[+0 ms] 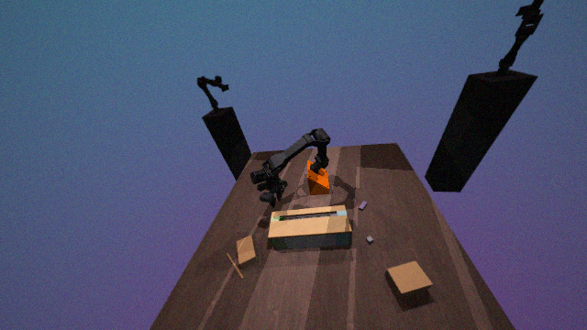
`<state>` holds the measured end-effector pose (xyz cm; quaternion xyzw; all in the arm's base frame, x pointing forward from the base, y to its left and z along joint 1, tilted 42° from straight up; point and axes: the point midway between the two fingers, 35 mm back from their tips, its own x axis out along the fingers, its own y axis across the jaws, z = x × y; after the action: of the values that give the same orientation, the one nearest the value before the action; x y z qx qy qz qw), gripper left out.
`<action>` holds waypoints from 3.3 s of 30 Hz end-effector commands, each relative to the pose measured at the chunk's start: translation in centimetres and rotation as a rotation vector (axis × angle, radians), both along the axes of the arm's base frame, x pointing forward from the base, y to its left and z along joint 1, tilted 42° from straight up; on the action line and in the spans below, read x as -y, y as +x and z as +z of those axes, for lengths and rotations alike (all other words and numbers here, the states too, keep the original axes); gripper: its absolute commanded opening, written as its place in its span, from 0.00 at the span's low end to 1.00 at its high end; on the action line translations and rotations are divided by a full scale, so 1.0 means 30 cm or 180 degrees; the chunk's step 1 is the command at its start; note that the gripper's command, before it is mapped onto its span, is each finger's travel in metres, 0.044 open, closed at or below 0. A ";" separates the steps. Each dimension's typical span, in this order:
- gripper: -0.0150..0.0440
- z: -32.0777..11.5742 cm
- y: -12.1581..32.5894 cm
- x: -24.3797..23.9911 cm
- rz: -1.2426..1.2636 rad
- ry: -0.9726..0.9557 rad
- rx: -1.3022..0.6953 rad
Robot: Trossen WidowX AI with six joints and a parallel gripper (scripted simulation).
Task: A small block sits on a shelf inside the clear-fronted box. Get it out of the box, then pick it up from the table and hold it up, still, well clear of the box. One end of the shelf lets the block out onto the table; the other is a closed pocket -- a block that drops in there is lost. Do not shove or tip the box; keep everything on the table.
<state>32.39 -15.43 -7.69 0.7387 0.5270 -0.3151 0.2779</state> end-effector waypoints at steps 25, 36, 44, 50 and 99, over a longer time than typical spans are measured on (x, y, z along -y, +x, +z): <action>0.74 -0.036 -0.023 0.034 -0.2896 0.1428 -0.2252; 0.74 -0.277 -0.047 -0.168 -0.2890 0.1441 -0.2253; 0.74 -0.292 -0.047 -0.180 -0.2891 0.1440 -0.2253; 0.74 -0.317 -0.047 -0.202 -0.2891 0.1440 -0.2253; 0.25 -0.357 -0.046 -0.240 -0.2889 0.1444 -0.2241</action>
<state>30.36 -6.62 -19.69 0.7748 0.2774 -0.5117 -0.2467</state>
